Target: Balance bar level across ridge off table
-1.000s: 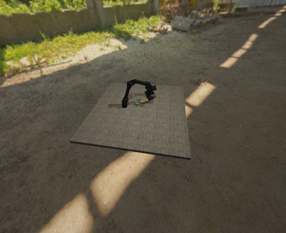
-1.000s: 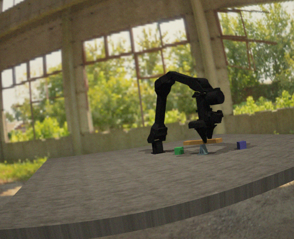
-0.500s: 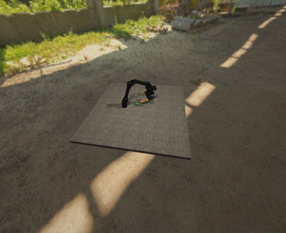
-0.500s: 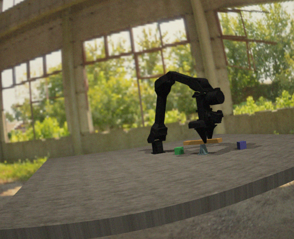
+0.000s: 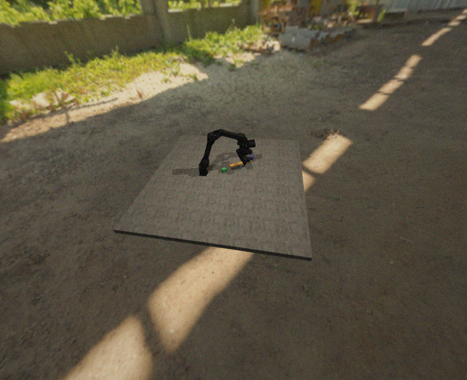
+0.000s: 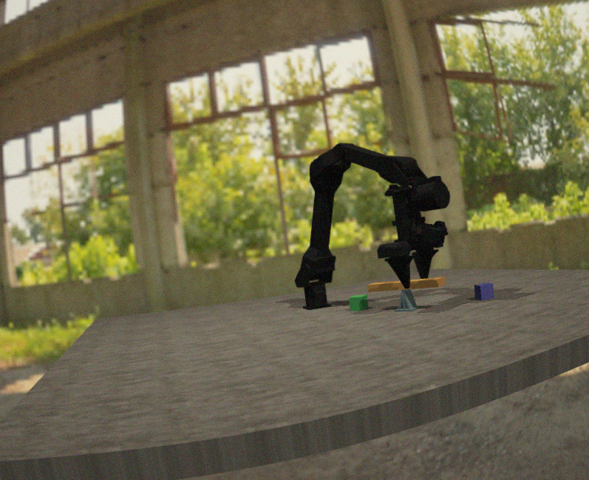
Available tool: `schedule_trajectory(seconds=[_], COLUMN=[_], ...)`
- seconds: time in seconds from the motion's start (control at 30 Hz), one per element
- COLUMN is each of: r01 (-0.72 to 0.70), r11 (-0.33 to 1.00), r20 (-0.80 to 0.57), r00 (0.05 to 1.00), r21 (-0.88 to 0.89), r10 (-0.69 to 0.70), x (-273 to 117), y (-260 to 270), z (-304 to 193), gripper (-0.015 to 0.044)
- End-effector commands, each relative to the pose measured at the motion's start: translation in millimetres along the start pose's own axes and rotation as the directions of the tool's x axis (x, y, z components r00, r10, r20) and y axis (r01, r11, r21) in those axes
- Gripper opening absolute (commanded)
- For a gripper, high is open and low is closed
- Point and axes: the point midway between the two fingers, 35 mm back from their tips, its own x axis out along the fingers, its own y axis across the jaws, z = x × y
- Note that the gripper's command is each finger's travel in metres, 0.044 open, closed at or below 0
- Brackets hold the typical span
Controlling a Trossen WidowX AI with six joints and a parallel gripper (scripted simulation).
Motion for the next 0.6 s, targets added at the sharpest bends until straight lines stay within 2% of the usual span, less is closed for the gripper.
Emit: schedule_trajectory(seconds=[0.0, 0.13, 0.4, 0.57], r01=[0.001, 0.001, 0.001, 0.001], r11=[1.000, 1.000, 1.000, 1.000], r20=[0.000, 0.000, 0.000, 0.000], r00=[1.000, 1.000, 1.000, 1.000], r21=[0.000, 0.000, 0.000, 0.000], r10=[-0.001, -0.001, -0.001, -0.001], x=[0, -7, -93, -100], y=[0, 0, 0, 0], z=[0, 1, 1, 0], gripper=[0.0440, 0.0440, 0.0440, 0.0440])
